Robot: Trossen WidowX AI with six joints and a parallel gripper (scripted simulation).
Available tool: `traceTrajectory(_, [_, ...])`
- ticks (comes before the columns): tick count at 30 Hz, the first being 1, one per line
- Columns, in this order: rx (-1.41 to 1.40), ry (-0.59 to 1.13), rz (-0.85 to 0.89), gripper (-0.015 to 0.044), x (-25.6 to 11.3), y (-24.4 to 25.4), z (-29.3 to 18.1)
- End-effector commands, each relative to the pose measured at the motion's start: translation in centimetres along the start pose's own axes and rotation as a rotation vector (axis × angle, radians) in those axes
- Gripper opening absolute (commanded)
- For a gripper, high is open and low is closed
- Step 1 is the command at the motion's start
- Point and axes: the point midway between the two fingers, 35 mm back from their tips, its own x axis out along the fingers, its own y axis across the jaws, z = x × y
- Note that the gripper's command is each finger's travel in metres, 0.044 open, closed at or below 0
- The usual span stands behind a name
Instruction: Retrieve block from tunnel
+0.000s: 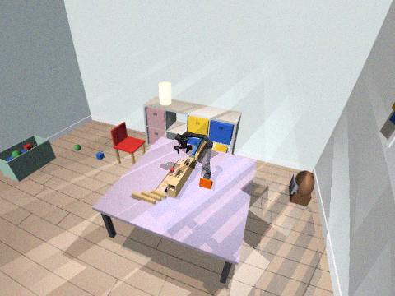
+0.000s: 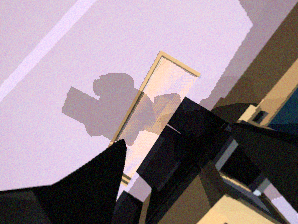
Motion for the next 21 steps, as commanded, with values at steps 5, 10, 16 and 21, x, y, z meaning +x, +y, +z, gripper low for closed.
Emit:
traceTrajectory(5, [-0.604,0.127,-0.017,0.0440,1.1,9.9,-5.1])
traceTrajectory(10, [-0.866,0.181,-0.027,0.0440,1.6,13.5,-8.2])
traceTrajectory(16, [-0.875,0.183,-0.027,0.0440,1.6,13.6,-8.3])
traceTrajectory(21, [-0.875,0.183,-0.026,0.0440,2.1,13.6,-8.3])
